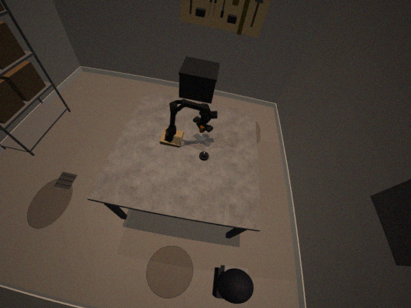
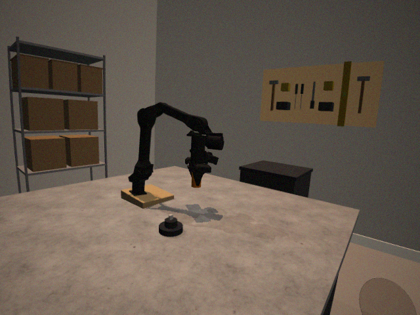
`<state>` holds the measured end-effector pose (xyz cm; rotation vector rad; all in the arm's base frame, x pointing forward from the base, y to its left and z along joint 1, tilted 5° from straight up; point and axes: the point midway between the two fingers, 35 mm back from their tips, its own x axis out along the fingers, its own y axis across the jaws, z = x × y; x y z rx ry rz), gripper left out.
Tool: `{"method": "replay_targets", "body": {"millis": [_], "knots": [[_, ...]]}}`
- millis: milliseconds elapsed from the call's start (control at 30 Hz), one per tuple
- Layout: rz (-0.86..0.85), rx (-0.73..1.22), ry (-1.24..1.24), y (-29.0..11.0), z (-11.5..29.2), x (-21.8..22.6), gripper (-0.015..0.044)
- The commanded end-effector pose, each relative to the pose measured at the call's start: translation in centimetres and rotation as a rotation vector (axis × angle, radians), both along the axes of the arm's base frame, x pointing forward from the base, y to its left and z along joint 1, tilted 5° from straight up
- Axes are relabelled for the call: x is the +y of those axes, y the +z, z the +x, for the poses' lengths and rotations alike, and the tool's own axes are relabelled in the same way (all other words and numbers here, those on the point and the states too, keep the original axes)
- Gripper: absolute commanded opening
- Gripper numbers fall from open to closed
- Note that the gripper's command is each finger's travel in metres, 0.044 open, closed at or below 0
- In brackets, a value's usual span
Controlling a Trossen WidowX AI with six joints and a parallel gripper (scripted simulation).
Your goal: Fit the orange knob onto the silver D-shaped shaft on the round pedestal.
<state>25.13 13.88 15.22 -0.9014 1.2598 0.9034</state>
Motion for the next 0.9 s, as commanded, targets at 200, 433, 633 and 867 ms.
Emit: {"method": "replay_targets", "body": {"millis": [200,433,633,867], "knots": [[0.002,-0.013,-0.001,2.9,-0.7,-0.4,0.0000],[-0.048,-0.130,-0.012,3.7,-1.2,-0.3,0.0000],[-0.098,-0.256,-0.026,4.9,-1.7,-0.2,0.0000],[-0.155,-0.394,-0.040,6.4,-2.4,-0.1,0.0000]]}}
